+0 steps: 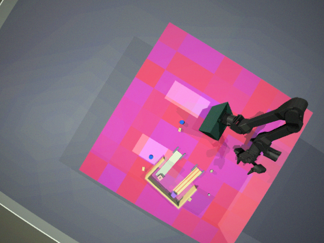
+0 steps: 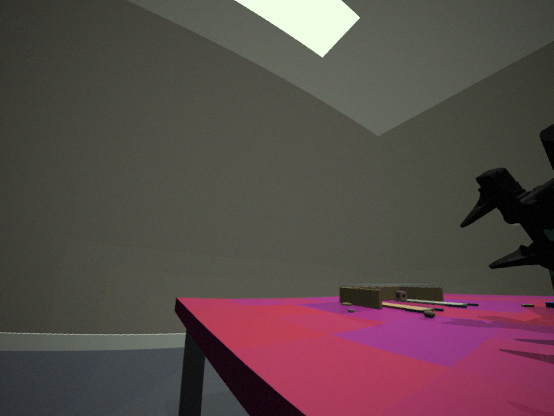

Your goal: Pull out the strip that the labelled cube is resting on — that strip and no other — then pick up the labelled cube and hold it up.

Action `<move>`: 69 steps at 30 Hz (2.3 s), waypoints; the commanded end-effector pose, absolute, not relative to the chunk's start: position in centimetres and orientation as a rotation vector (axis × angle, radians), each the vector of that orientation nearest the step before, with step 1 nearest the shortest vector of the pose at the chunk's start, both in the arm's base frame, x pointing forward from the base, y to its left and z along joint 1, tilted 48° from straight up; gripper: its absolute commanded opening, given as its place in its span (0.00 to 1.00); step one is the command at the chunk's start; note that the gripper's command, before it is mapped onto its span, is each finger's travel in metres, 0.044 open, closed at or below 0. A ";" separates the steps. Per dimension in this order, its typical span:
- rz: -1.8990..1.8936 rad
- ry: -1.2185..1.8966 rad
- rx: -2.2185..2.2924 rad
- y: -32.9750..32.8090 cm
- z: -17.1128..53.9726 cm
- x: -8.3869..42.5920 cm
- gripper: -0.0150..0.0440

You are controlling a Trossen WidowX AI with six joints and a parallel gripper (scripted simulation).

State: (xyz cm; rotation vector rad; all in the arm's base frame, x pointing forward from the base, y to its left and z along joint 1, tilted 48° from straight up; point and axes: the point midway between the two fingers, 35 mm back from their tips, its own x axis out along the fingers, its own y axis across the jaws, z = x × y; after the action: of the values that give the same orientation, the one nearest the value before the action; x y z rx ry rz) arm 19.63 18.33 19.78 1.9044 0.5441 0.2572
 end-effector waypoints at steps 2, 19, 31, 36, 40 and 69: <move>0.252 0.538 1.869 18.3 19.5 20.1 0.93; 0.114 0.566 1.140 9.0 10.6 31.3 0.93; 0.146 0.582 0.877 -3.1 4.5 32.4 0.93; 0.171 0.547 0.827 -6.6 3.1 31.3 0.93; 0.171 0.547 0.827 -6.6 3.1 31.3 0.93; 0.417 1.396 0.823 -5.2 -9.3 37.8 0.25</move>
State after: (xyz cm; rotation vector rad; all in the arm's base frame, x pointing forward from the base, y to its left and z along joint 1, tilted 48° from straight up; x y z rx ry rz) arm 37.64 -6.92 -5.91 0.8233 1.1253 0.2963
